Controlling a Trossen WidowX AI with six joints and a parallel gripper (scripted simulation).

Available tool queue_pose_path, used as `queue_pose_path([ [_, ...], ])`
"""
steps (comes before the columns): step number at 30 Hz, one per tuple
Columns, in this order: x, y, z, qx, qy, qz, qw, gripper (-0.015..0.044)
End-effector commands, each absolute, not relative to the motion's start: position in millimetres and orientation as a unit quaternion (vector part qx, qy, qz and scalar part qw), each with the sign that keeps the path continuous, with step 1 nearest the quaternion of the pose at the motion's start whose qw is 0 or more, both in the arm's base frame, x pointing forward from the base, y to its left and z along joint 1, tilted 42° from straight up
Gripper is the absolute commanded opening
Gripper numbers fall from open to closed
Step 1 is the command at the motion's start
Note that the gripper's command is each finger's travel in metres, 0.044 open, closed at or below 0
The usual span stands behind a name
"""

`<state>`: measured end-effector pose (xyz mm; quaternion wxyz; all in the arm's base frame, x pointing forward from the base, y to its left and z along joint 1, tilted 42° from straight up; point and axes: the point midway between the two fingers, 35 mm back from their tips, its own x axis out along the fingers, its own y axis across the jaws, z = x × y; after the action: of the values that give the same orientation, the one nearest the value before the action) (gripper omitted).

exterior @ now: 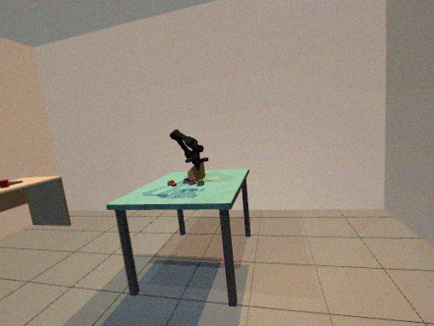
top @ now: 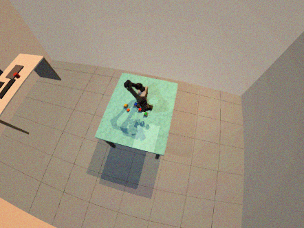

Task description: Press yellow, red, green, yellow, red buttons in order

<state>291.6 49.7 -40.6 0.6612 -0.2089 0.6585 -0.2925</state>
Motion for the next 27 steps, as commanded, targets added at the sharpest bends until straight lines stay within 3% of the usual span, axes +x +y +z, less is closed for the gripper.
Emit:
queue_pose_path([
  [1, 297.1, 58.0, -48.6, -0.205, 0.659, -0.294, 0.661, 0.002],
  [9, 294.4, 16.7, -94.7, -0.206, 0.658, -0.295, 0.661, 0.002],
  [27, 294.0, 2.9, -110.3, -0.206, 0.658, -0.295, 0.661, 0.002],
])
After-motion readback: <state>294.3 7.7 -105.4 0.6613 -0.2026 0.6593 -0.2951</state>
